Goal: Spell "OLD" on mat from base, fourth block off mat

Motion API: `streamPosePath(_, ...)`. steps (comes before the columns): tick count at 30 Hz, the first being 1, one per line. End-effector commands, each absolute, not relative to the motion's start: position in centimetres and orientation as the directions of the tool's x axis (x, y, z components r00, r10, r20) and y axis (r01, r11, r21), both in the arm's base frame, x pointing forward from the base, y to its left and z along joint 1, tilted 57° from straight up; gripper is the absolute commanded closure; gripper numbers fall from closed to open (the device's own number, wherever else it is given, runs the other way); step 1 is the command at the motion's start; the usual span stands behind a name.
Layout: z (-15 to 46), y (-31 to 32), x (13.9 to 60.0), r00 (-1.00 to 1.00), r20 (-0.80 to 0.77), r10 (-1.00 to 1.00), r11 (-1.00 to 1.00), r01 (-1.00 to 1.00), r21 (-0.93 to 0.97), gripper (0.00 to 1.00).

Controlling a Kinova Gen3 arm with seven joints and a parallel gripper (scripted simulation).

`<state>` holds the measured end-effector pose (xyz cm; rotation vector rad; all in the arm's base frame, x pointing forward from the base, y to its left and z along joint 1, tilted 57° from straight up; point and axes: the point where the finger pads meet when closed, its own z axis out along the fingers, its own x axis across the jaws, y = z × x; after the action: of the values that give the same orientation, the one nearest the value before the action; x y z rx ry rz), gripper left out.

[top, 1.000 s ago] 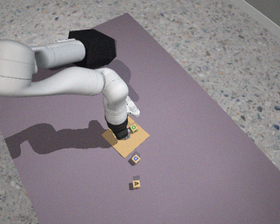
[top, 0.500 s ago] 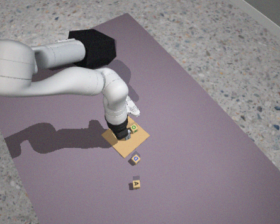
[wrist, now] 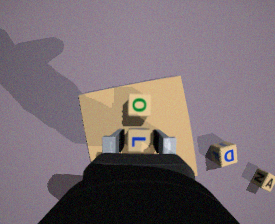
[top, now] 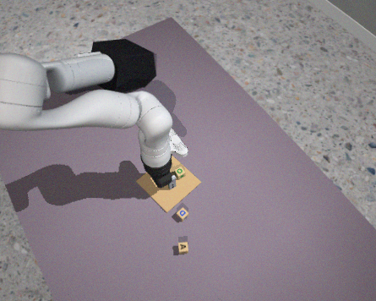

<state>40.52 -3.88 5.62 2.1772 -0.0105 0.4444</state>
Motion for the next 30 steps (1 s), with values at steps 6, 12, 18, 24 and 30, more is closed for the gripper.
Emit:
streamPosePath(6, 5.9, -3.4, 40.4, 0.935, 0.319, 0.153, -0.607, -0.166, 0.777, 0.21)
streamPosePath(12, 7.2, -1.5, 39.6, 0.935, 0.319, 0.153, -0.607, -0.166, 0.777, 0.21)
streamPosePath(18, 8.4, 0.2, 39.0, 0.935, 0.319, 0.153, -0.607, -0.166, 0.777, 0.21)
streamPosePath(24, 9.9, 2.4, 38.1, 0.935, 0.319, 0.153, -0.607, -0.166, 0.777, 0.21)
streamPosePath(30, 10.5, 3.2, 37.7, 0.935, 0.319, 0.153, -0.607, -0.166, 0.777, 0.21)
